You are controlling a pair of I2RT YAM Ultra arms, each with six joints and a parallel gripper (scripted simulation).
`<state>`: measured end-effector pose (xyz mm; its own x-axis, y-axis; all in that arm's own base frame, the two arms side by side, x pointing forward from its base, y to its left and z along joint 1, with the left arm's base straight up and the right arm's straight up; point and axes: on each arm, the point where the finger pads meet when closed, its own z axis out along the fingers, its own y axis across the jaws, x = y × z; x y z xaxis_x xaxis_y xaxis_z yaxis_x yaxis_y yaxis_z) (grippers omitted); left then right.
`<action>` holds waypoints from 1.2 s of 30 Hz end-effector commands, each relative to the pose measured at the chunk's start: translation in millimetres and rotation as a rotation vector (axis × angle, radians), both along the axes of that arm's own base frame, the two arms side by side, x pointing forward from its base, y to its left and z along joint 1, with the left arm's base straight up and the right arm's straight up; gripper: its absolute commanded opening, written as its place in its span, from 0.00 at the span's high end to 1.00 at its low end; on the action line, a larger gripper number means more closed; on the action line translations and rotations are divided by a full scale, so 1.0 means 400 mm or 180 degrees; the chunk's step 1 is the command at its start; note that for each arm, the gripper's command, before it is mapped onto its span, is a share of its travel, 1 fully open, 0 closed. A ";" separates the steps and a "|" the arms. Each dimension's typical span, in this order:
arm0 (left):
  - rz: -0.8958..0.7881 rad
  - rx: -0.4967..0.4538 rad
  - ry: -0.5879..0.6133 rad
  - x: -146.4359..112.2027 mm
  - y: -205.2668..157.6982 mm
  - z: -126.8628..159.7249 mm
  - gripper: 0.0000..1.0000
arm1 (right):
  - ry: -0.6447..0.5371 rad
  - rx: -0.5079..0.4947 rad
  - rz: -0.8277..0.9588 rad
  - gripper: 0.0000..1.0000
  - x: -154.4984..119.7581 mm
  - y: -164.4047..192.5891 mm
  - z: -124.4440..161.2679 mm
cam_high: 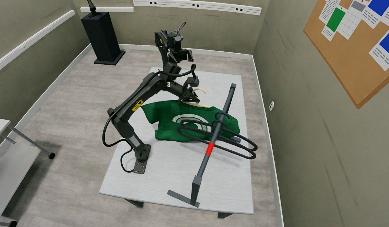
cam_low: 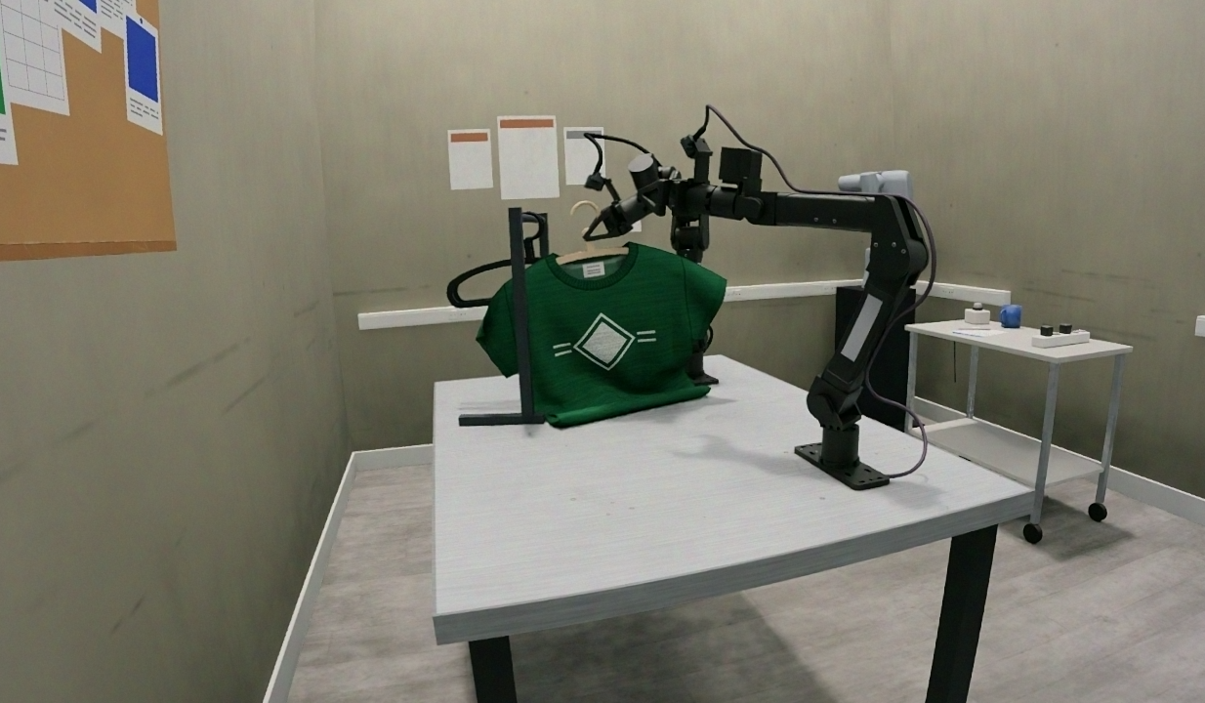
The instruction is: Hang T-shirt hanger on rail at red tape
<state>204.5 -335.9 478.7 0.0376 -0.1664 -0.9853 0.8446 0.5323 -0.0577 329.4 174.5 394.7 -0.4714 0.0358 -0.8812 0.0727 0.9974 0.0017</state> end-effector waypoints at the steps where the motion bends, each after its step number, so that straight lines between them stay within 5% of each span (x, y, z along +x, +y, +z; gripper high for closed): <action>1: -0.0017 -0.0117 -0.0083 -0.009 0.004 0.049 0.00 | -0.0353 0.0177 0.0216 0.99 0.067 0.016 0.062; 11: -0.0017 -0.0117 -0.0083 -0.009 0.004 0.049 0.00 | -0.0410 0.0008 0.0003 0.99 0.221 -0.066 0.027; 36: -0.0017 -0.0117 -0.0083 -0.009 0.004 0.049 0.00 | -0.0432 0.0004 -0.0074 0.99 0.233 -0.083 0.076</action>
